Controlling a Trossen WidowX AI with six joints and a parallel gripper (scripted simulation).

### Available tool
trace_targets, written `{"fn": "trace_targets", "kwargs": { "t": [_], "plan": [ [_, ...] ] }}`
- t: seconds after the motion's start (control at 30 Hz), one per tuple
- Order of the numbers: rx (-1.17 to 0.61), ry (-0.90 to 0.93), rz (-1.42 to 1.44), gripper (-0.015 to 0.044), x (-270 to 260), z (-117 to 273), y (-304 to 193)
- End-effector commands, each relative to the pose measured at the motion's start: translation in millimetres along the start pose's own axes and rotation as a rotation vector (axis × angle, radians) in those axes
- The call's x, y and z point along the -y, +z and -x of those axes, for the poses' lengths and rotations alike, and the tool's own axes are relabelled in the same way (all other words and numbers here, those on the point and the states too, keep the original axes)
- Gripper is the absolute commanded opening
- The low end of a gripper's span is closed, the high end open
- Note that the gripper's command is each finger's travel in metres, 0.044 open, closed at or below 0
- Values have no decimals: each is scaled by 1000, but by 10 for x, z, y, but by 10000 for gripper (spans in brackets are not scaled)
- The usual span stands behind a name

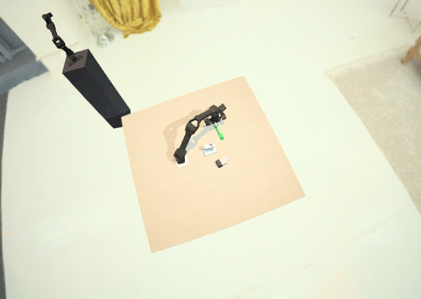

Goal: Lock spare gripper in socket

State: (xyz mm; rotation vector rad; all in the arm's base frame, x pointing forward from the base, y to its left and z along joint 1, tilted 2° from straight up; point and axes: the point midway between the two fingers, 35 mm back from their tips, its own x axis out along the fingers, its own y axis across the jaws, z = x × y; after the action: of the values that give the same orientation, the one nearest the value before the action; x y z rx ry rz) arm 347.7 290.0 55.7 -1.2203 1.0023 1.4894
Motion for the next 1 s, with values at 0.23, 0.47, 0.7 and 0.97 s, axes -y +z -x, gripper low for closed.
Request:
{"fn": "trace_targets", "kwargs": {
  "t": [0.23, 0.47, 0.7, 0.97],
  "plan": [
    [0, -1, 0, 200, 1, 2, 1],
    [-3, 8, -2, 200, -21, 157, 14],
    [-7, 15, -5, 200, -41, 364, 36],
    [-8, 19, -7, 200, -60, 624, 68]
  ]
}}
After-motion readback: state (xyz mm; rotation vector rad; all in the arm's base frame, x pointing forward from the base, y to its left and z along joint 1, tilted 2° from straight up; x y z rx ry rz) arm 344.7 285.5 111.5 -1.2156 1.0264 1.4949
